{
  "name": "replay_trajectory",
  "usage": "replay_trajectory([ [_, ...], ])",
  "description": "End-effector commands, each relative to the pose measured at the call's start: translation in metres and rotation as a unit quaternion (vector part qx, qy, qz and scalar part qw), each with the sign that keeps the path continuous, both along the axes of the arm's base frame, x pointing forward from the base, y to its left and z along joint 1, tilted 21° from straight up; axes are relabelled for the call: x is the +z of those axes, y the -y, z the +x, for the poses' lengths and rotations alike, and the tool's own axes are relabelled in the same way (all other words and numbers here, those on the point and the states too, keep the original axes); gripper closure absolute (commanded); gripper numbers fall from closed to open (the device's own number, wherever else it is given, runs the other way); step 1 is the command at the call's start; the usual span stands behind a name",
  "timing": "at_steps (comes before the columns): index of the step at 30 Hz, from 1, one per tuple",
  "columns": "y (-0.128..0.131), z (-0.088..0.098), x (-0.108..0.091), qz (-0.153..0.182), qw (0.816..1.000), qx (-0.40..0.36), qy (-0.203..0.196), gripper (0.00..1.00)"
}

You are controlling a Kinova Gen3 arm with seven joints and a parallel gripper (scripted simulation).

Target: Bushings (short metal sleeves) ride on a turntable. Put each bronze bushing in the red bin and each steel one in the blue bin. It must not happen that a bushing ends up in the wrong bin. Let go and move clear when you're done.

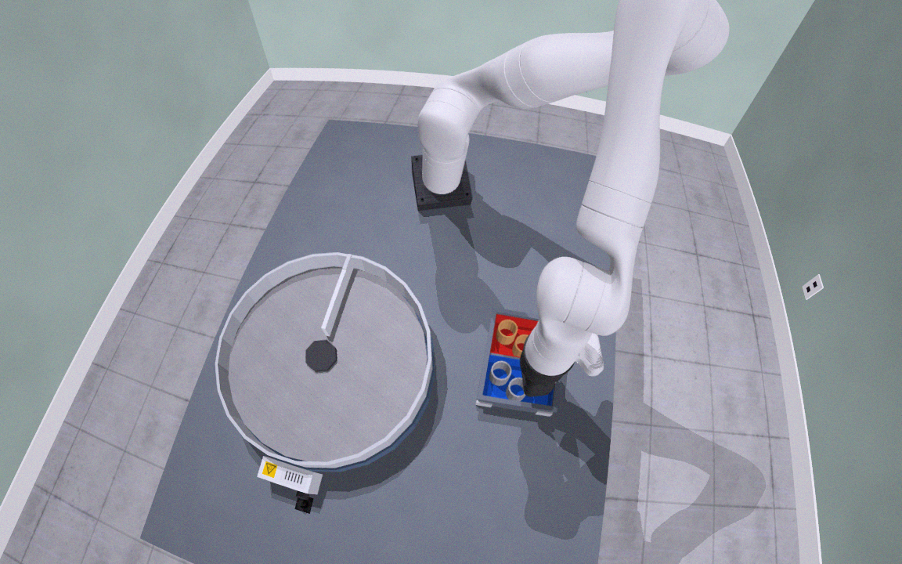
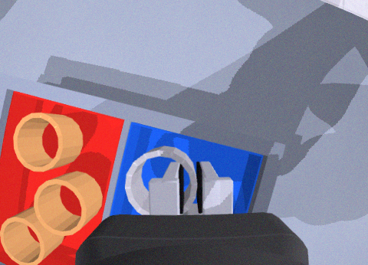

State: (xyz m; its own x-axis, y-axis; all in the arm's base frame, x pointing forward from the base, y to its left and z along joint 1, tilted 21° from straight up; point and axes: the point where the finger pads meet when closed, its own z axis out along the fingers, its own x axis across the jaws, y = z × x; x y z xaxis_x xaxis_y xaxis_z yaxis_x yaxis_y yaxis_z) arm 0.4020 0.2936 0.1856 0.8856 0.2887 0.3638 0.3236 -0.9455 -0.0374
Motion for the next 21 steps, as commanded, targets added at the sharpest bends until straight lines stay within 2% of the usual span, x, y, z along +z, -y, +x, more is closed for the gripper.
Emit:
replay_trajectory([
  [1,0.001,0.002,-0.001,0.000,1.000,-0.002,0.000,1.00],
  [21,0.000,0.005,-0.011,0.000,1.000,-0.002,0.000,1.00],
])
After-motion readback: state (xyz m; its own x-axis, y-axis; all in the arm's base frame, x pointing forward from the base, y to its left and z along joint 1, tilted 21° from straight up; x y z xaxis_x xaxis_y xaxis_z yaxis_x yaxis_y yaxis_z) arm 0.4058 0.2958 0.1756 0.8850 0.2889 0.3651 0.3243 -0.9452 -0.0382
